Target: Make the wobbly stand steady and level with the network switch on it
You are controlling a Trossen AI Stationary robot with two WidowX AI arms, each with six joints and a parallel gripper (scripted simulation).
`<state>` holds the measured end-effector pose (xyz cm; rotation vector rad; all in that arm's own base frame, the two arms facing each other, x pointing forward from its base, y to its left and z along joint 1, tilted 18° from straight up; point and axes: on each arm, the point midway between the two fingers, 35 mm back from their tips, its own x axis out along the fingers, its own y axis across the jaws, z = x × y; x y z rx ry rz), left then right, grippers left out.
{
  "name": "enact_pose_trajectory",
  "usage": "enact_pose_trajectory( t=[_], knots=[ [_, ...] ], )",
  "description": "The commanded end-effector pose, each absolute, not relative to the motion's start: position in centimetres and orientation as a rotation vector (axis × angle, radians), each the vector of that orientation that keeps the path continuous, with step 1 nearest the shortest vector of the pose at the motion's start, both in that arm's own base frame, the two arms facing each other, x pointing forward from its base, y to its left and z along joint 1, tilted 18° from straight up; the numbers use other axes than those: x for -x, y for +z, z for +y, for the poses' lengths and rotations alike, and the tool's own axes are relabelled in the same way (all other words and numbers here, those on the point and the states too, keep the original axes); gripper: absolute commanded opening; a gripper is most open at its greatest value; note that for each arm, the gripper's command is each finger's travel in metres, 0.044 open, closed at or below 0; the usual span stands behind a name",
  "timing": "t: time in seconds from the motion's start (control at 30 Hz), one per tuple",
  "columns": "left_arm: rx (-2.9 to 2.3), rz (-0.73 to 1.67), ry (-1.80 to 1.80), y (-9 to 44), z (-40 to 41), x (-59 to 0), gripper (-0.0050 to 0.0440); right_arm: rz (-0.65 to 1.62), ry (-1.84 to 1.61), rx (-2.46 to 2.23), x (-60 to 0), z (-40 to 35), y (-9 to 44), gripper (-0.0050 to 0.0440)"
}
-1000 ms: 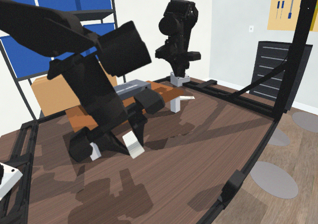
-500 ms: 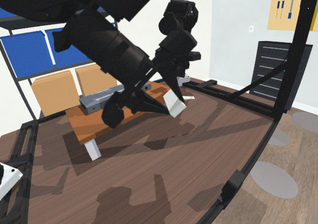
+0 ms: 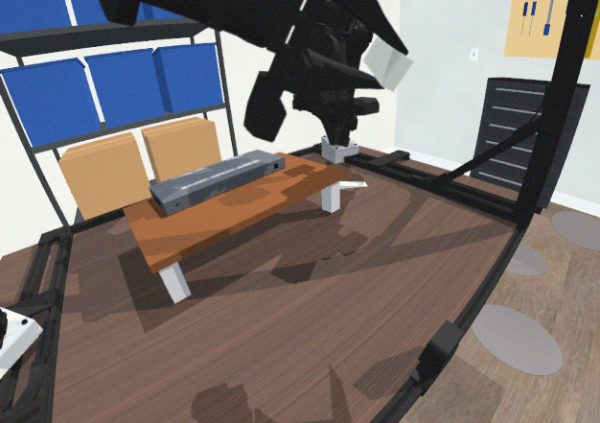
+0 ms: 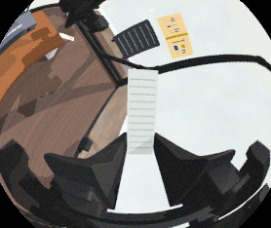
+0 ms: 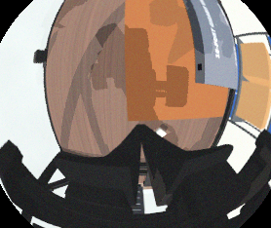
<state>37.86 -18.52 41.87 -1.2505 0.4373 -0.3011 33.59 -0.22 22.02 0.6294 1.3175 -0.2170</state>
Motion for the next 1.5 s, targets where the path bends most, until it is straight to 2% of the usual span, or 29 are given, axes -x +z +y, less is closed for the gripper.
enact_pose_trajectory(
  t=[0.0,0.17,0.4,0.73,0.97,1.3,1.47],
  knots=[
    [1.188,0.267,-0.423,47.5,-18.1,-37.1,0.0000,1.318,-0.217,-0.629,-33.6,-0.2,22.0,0.0000],
    [1.077,0.033,-0.545,54.2,-17.2,-35.4,0.0000,1.318,-0.217,-0.629,-33.6,-0.2,22.0,0.0000],
    [1.078,0.014,-0.547,54.5,-16.9,-34.9,0.0000,1.318,-0.217,-0.629,-33.6,-0.2,22.0,0.0000],
    [0.855,-0.465,-0.667,66.0,-13.8,-28.7,0.0000,1.318,-0.217,-0.629,-33.6,-0.2,22.0,0.0000],
    [0.856,-0.483,-0.666,66.1,-13.5,-28.1,0.0000,1.317,-0.217,-0.629,-33.6,-0.2,22.0,0.0000],
    [0.642,-0.967,-0.639,74.6,-9.1,-19.1,0.0000,1.317,-0.217,-0.629,-33.6,-0.2,22.0,0.0000],
    [0.642,-0.967,-0.639,74.6,-9.1,-19.1,0.0000,1.317,-0.217,-0.629,-33.6,-0.2,22.0,0.0000]
  ],
)
